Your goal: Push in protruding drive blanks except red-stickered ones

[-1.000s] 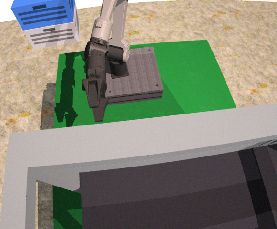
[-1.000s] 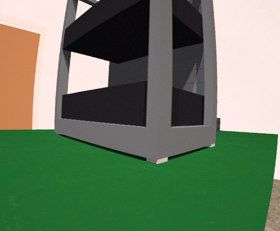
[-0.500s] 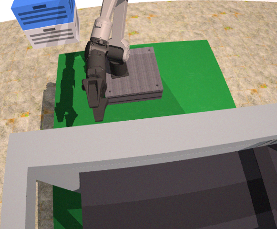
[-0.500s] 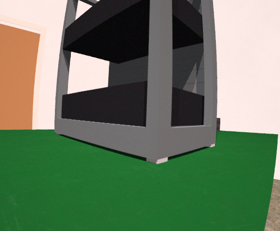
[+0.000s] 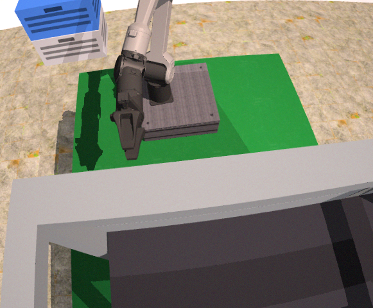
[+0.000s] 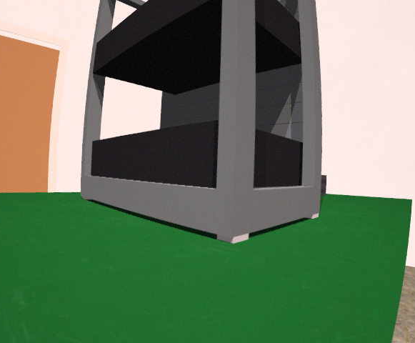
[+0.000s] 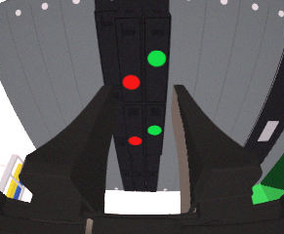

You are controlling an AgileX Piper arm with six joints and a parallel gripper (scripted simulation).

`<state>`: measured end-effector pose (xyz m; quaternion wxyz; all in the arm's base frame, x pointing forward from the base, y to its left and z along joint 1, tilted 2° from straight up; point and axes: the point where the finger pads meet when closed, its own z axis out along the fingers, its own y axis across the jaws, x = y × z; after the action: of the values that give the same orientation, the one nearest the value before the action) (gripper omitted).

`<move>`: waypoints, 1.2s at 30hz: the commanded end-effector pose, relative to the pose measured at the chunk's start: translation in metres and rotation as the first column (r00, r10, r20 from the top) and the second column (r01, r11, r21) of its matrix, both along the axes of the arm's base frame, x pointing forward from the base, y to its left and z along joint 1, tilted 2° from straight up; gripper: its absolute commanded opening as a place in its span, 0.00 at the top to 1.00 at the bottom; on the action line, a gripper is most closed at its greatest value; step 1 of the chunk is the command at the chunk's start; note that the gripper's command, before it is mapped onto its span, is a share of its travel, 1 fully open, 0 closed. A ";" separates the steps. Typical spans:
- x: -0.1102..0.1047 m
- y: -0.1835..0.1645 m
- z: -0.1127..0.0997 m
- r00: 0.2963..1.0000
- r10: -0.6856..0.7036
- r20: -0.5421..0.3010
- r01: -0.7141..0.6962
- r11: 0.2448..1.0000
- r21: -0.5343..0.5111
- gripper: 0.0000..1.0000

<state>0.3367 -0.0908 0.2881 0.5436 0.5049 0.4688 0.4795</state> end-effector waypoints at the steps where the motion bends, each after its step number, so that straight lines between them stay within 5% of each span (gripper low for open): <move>1: 0.000 0.000 -0.002 1.000 0.000 -0.005 0.000 1.000 0.004 1.00; 36: 0.004 0.018 -0.004 1.000 0.016 -0.015 -0.016 1.000 0.008 1.00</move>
<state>0.3412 -0.0751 0.2837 0.5327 0.5076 0.4755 0.4821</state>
